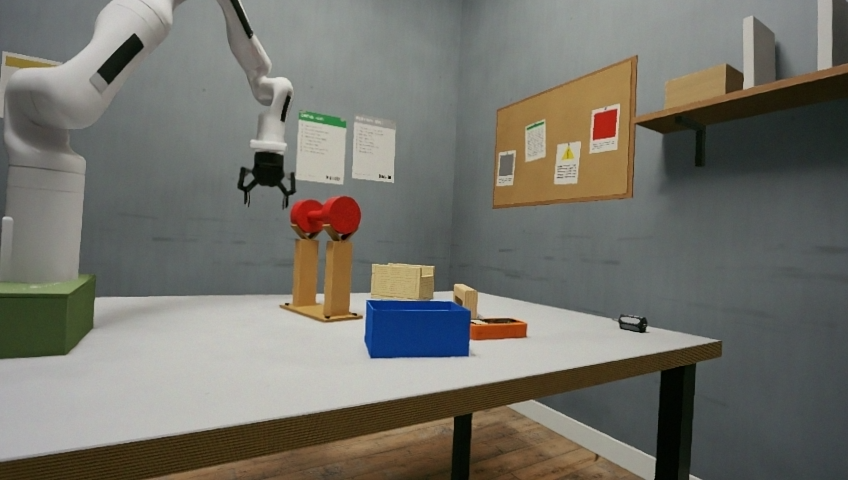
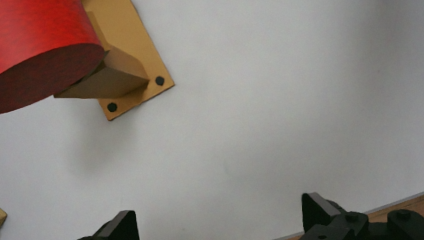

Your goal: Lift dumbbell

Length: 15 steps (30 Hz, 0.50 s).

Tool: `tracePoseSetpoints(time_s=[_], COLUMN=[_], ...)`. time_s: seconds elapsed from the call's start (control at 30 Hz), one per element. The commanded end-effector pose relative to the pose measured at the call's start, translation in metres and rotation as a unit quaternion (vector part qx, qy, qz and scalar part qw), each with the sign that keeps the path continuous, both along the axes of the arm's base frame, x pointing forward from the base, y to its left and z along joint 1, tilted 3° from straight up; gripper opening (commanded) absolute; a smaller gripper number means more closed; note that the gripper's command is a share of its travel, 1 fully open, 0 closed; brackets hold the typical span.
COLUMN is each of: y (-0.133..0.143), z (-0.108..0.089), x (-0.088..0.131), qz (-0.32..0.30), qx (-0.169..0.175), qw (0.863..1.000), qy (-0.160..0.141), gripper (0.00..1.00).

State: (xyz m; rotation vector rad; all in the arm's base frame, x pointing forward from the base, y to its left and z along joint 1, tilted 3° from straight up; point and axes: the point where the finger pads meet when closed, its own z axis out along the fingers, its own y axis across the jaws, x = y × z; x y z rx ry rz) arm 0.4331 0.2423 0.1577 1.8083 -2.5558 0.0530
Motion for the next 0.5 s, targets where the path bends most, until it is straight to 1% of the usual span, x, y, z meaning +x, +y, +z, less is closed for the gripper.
tracePoseSetpoints(time_s=[0.0,0.13,0.2,0.47], y=[-0.028,-0.048,-0.048,-0.079], z=[0.017,0.028,0.028,0.044], x=[0.023,0.034,0.034,0.048], qz=[0.017,0.046,0.046,0.086], qx=[0.002,-0.001,-0.001,-0.007], qw=[1.000,0.999,0.999,0.996], qy=[-0.005,-0.006,-0.006,-0.008], gripper=[1.00,1.00,1.00,1.00])
